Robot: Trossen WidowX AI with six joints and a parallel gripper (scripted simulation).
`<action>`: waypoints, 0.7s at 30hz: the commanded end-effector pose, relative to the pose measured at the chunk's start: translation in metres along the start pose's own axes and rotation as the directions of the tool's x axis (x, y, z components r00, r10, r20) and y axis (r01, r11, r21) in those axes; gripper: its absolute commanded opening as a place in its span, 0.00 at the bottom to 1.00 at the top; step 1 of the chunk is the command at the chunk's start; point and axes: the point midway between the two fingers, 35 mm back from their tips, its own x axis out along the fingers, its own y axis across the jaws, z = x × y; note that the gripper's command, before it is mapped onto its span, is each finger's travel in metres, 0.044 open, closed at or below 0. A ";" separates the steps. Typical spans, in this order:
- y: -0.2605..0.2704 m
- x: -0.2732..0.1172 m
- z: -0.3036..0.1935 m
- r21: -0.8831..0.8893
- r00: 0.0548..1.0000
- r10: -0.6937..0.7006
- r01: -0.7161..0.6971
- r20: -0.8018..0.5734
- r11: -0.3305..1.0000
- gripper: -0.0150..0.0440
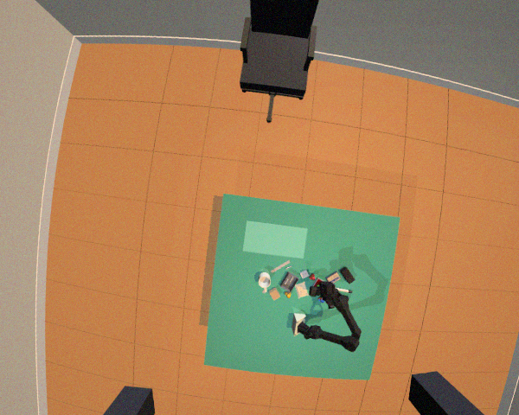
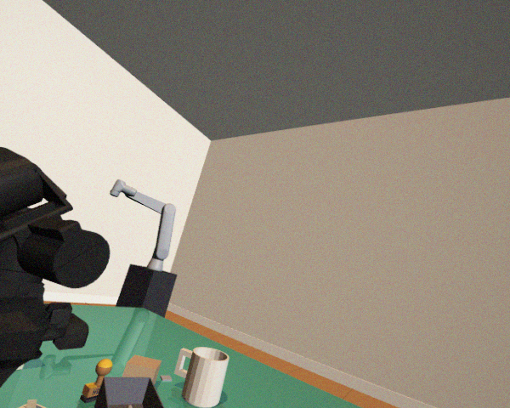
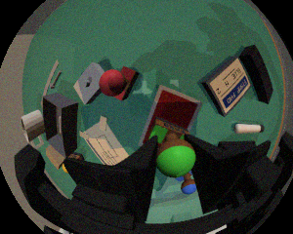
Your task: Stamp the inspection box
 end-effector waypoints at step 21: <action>-0.002 0.017 -0.002 -0.001 1.000 -0.008 0.008 -0.002 1.000 0.25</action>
